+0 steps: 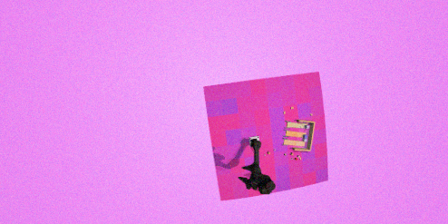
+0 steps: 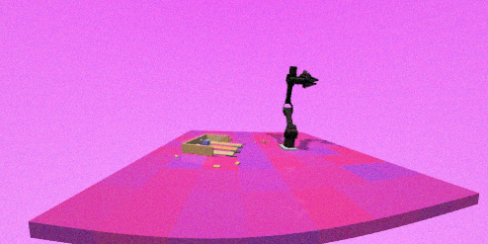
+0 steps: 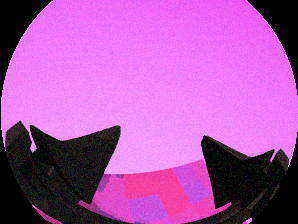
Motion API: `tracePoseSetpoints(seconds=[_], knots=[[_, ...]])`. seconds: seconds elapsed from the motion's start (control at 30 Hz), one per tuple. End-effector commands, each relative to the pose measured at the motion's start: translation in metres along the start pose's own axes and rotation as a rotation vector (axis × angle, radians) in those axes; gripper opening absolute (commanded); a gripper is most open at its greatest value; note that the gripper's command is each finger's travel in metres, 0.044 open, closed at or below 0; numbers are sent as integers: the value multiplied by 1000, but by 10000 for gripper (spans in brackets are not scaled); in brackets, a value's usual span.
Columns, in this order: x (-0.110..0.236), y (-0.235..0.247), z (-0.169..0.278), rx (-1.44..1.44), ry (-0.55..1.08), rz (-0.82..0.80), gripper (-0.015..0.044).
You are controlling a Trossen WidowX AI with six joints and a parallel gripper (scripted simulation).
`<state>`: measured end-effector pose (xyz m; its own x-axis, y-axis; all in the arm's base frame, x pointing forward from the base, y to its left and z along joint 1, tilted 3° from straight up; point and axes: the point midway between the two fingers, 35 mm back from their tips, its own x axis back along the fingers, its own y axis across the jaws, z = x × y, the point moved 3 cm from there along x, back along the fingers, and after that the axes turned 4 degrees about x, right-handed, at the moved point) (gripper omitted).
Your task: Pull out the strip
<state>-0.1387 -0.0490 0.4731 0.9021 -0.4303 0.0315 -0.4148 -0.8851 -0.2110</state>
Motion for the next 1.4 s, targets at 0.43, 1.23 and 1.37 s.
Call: tracePoseSetpoints(seconds=[0.43, 1.23, 1.37], knots=[[13, -172, 62, -181, 222, 676, 400], [244, -265, 217, -608, 469, 1854, 400], [291, -242, 247, -713, 484, 2078, 400]])
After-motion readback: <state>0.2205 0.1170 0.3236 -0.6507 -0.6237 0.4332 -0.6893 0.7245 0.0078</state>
